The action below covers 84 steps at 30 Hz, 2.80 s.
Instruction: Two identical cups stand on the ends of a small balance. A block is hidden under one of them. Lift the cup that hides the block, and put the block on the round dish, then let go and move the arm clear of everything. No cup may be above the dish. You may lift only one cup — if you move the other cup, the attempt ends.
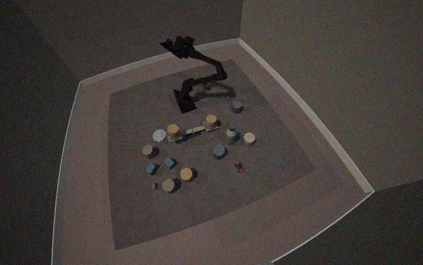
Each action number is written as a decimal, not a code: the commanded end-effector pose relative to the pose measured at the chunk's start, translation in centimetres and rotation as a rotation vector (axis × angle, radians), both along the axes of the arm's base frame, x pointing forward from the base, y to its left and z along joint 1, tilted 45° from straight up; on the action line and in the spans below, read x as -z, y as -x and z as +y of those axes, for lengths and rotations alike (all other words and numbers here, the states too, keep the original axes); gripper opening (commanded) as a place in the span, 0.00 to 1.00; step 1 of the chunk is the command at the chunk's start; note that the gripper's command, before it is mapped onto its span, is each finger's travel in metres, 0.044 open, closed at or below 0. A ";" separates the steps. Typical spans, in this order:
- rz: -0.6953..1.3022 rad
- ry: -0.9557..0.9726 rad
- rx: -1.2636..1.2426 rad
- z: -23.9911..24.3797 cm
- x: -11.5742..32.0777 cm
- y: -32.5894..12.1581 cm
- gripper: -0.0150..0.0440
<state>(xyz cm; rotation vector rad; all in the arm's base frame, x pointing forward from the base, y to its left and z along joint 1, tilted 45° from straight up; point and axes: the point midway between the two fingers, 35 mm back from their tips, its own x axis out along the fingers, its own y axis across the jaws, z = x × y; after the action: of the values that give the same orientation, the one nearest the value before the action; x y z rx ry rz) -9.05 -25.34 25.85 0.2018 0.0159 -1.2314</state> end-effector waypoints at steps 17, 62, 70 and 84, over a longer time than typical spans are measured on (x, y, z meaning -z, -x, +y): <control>-0.047 -0.234 -0.314 -2.6 5.8 -7.2 1.00; 0.147 -0.925 -1.457 11.1 15.5 -26.1 1.00; 0.144 -1.055 -1.428 11.6 15.4 -27.1 1.00; 0.218 -1.523 -1.238 15.0 14.8 -31.3 1.00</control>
<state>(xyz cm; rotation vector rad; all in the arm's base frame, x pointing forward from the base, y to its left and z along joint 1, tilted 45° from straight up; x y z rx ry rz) 21.19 -11.18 10.89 1.0915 1.0367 0.2608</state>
